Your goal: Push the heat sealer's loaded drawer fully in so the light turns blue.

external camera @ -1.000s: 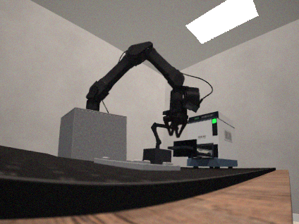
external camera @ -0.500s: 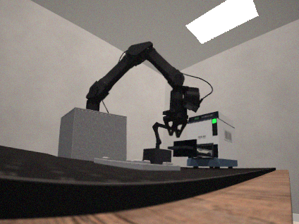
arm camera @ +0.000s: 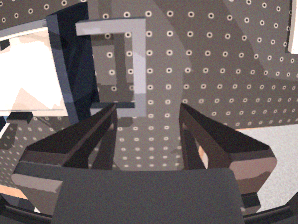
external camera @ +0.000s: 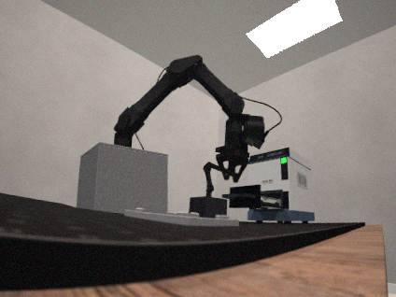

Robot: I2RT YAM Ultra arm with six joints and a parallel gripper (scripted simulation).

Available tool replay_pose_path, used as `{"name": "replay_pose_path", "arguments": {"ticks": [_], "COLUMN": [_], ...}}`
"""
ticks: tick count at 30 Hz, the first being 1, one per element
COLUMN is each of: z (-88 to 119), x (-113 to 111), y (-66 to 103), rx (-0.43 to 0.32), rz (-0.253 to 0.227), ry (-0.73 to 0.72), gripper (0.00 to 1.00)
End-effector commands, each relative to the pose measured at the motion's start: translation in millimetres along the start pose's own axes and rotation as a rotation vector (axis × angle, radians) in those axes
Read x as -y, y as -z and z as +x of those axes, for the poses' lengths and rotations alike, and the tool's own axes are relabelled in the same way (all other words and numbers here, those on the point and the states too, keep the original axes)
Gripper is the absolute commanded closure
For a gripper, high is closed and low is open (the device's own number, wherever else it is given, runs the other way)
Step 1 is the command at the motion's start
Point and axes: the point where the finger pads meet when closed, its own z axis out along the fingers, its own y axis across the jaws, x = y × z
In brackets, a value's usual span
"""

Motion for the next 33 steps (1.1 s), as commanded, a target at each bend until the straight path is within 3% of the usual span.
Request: {"name": "replay_pose_path", "arguments": {"ticks": [1,13,15,21,26,30,31,33], "z": [-19,-20,-17,-19,-8,-7,-12,-14], "x": [-18,-18,-14,-12,-1,-2,-5,-7], "y": [25.4,22.1,5.3,-5.9,-23.1,-26.4,-14.9,-26.9], "rx": [0.080,0.084,0.060,0.057,0.029,0.029,0.053,0.044], "rz": [-0.054,-0.058,-0.033,-0.031,-0.002,-0.002,-0.026,-0.017], "ry": [-0.006,-0.008,-0.005,-0.007,0.001,0.003,-0.001,-0.002], "gripper": [0.55,0.55,0.55,0.55,0.55,0.55,0.55,0.55]}}
